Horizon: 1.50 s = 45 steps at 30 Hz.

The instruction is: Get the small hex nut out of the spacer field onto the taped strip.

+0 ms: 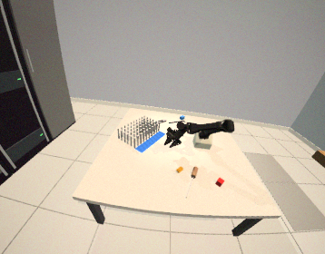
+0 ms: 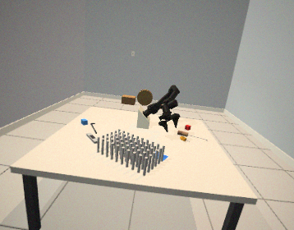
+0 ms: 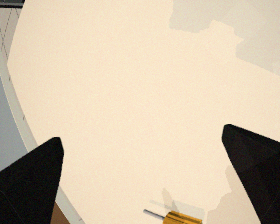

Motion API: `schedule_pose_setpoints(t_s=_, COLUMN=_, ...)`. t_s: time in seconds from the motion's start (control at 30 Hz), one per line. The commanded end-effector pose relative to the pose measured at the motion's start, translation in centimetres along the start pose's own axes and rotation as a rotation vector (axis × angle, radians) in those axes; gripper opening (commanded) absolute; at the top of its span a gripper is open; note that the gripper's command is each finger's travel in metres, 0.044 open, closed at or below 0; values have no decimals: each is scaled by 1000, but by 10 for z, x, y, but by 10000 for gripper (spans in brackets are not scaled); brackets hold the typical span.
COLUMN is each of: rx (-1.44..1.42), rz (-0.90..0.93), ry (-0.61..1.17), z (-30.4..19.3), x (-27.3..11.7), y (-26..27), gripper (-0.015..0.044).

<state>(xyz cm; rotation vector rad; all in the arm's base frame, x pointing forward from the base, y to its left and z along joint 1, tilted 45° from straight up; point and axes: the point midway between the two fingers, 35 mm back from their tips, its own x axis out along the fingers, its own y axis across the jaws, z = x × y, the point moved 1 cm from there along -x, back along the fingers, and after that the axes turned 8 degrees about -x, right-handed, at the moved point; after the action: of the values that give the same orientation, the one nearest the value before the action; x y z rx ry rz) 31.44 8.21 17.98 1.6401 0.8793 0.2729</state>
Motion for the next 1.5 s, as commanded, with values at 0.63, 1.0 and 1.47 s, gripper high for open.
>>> schedule_pose_setpoints(t_s=0.63, rx=1273, rz=-544, ry=487, z=-208, x=-101, y=14, gripper=440)
schedule_pose_setpoints(t_s=1.0, rx=1257, rz=-539, ry=491, z=-208, x=-101, y=14, gripper=440)
schedule_pose_setpoints(t_s=1.47, rx=-64, rz=-100, ry=668, z=-209, x=-88, y=7, gripper=440)
